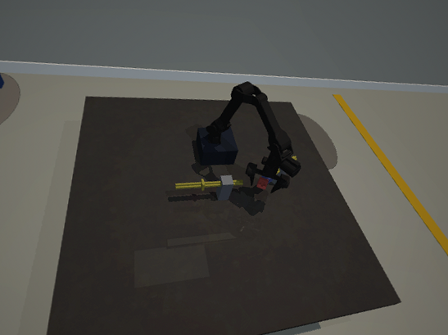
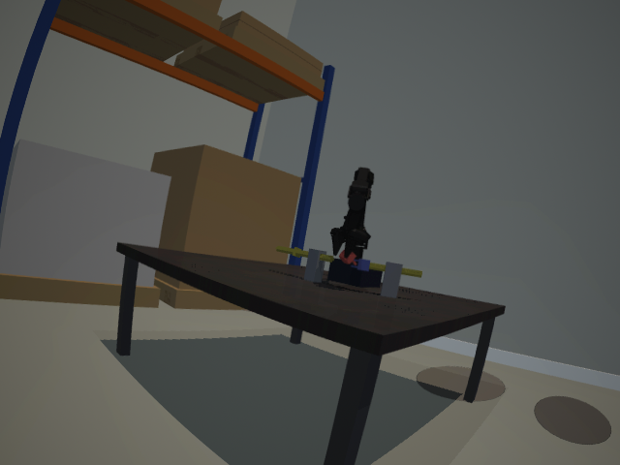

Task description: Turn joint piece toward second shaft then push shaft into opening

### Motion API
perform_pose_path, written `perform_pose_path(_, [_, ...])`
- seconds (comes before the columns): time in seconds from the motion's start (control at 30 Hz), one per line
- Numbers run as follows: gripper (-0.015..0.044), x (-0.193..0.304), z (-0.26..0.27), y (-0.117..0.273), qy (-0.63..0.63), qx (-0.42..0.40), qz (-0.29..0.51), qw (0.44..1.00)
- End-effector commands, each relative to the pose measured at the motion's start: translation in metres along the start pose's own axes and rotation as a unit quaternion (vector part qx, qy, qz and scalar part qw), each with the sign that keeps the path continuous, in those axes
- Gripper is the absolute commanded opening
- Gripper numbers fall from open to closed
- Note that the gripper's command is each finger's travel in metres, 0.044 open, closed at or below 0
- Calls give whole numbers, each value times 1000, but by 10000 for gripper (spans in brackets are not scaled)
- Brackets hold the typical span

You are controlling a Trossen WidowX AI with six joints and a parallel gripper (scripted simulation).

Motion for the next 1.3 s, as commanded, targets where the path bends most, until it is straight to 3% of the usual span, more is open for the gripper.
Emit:
perform_pose_path(0.0, [440,-17,5,5,-3,3,4,1000])
perform_pose_path(0.73, [440,-18,6,-23,-3,2,5,1000])
perform_pose_path(1.07, [182,-18,6,-23,-3,2,5,1000])
perform_pose_path(1.27, [182,-18,6,-23,-3,2,5,1000])
Point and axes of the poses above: the point midway between the two fingers, 35 mm back from their tips, its own y axis back along the fingers, its own z axis across the jaws, x = y × z, the point moved 4 cm from there along y, back along the fingers, and after that the axes turned 11 degrees about -y, right-handed, at the moved point
